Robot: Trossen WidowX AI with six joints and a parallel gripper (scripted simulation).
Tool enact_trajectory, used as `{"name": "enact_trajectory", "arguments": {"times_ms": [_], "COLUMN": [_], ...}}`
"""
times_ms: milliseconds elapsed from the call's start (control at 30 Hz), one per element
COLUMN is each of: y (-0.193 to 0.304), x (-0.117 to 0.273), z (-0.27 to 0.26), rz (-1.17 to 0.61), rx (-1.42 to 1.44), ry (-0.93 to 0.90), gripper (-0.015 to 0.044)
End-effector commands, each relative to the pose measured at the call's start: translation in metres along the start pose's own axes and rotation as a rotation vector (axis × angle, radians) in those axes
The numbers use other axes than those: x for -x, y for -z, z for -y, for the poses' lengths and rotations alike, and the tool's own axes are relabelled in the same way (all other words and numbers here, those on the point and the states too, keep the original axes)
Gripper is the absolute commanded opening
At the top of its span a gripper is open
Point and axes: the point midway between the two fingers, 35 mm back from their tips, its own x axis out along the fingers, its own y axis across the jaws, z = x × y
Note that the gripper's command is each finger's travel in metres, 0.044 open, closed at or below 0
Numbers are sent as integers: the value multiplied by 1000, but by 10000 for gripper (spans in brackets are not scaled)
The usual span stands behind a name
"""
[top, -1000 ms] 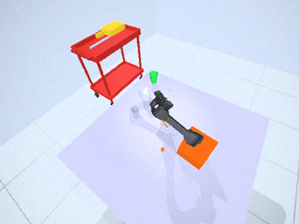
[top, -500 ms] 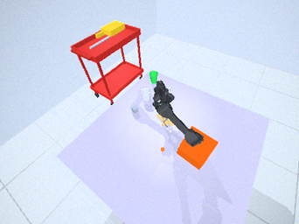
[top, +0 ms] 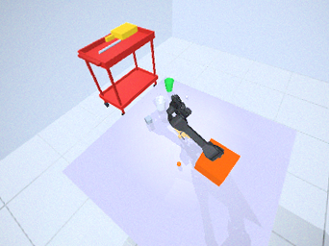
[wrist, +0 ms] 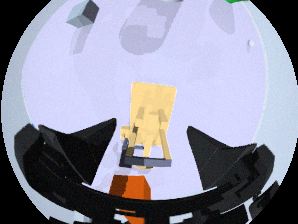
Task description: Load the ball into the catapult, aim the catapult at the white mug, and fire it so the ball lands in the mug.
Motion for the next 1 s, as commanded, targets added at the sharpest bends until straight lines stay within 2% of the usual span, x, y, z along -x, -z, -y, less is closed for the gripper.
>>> {"name": "enact_trajectory", "arguments": {"times_ms": [0, 967], "y": [0, 0], "x": [-4, -51], "z": [1, 0], "rz": [4, 3], "rx": [-9, -9], "ry": [-6, -8], "gripper": [440, 440]}}
